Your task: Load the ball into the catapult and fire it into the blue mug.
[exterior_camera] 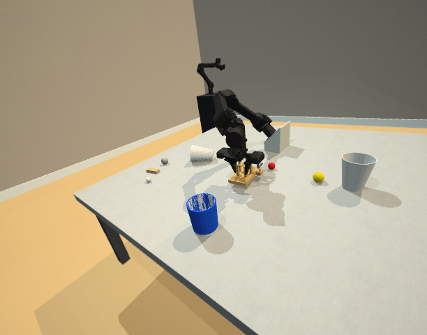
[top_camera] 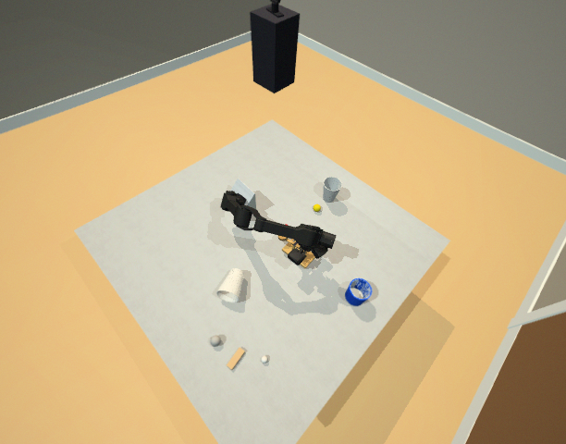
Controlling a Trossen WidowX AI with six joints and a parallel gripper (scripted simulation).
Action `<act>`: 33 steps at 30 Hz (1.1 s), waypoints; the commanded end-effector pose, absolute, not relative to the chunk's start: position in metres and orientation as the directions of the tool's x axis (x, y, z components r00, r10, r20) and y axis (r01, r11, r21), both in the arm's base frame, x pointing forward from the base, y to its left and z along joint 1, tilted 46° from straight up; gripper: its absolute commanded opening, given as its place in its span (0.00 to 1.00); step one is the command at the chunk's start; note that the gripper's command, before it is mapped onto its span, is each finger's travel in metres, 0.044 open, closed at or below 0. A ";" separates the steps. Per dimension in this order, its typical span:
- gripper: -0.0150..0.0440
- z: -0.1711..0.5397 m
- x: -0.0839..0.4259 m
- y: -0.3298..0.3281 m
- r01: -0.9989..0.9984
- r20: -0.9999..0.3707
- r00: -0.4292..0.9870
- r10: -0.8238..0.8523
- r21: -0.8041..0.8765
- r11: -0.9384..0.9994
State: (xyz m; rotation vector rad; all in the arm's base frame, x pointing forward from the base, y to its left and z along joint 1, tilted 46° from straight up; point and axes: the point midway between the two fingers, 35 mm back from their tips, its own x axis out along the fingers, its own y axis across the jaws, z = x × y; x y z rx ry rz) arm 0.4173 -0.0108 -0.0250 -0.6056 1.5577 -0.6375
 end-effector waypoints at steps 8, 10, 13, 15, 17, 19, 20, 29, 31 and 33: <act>0.25 -0.037 0.416 -0.019 -0.021 -0.702 -0.066 -0.709 -0.710 0.704; 0.25 -0.035 0.416 -0.021 -0.012 -0.703 -0.077 -0.707 -0.709 0.705; 0.25 -0.035 0.416 -0.021 -0.012 -0.703 -0.077 -0.707 -0.709 0.705; 0.25 -0.035 0.416 -0.021 -0.012 -0.703 -0.077 -0.707 -0.709 0.705; 0.34 -0.035 0.416 -0.021 -0.012 -0.703 -0.077 -0.707 -0.709 0.705; 0.43 -0.035 0.416 -0.021 -0.012 -0.703 -0.077 -0.707 -0.709 0.705; 0.48 -0.035 0.416 -0.021 -0.012 -0.703 -0.077 -0.707 -0.709 0.705; 0.88 -0.035 0.416 -0.021 -0.012 -0.703 -0.077 -0.707 -0.709 0.705; 0.97 -0.030 0.417 -0.016 -0.012 -0.703 -0.077 -0.707 -0.708 0.706; 1.00 -0.015 0.421 0.001 -0.013 -0.705 -0.077 -0.705 -0.706 0.708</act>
